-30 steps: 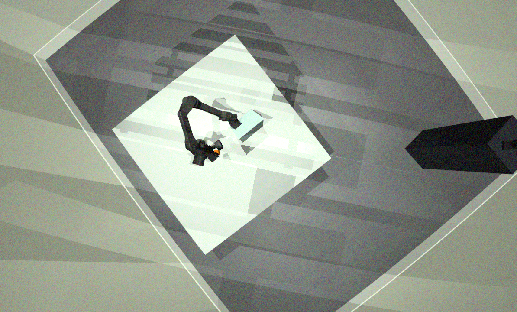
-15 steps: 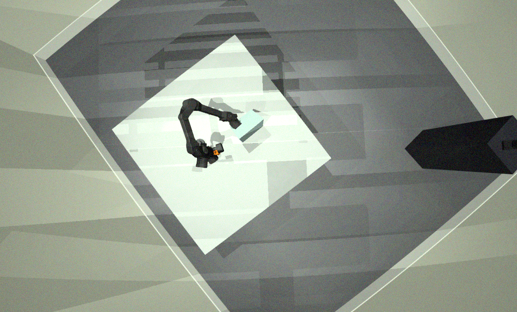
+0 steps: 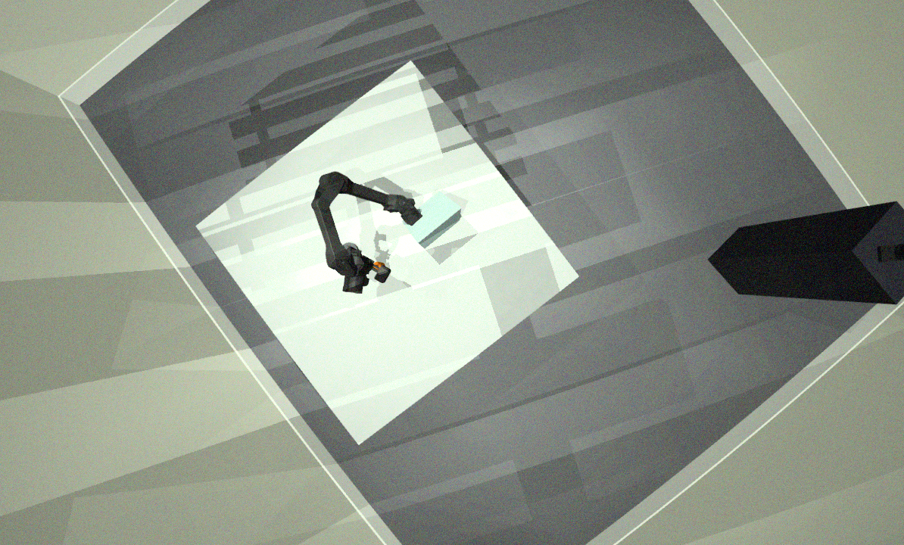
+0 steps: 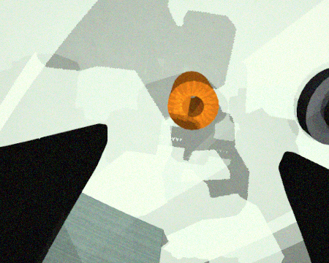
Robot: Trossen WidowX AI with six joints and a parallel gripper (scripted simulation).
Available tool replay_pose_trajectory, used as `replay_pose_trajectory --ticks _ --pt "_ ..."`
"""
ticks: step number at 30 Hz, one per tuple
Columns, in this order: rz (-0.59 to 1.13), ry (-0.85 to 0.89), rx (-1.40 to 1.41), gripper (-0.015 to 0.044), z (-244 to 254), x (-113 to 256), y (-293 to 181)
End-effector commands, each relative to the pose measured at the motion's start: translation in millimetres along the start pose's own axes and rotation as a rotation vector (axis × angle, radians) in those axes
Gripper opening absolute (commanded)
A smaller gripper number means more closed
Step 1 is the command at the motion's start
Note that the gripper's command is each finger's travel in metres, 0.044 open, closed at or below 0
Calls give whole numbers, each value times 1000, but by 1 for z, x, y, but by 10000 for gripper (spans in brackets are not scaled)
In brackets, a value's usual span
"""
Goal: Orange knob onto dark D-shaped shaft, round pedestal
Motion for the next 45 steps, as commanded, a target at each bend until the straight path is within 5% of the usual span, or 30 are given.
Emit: replay_pose_trajectory --ticks 1,45 --pt "-2 -5 -276 440 0 0 0" --pt "-3 -5 -276 440 -1 -82 3"
Point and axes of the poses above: the point midway between the two fingers, 35 mm back from their tips, its own x axis back along the fingers, its own z axis across the jaws, y = z × x, the point moved 1 cm from there along x, back along the fingers, and after that the axes turned 10 degrees about -x, right-handed, at the moved point
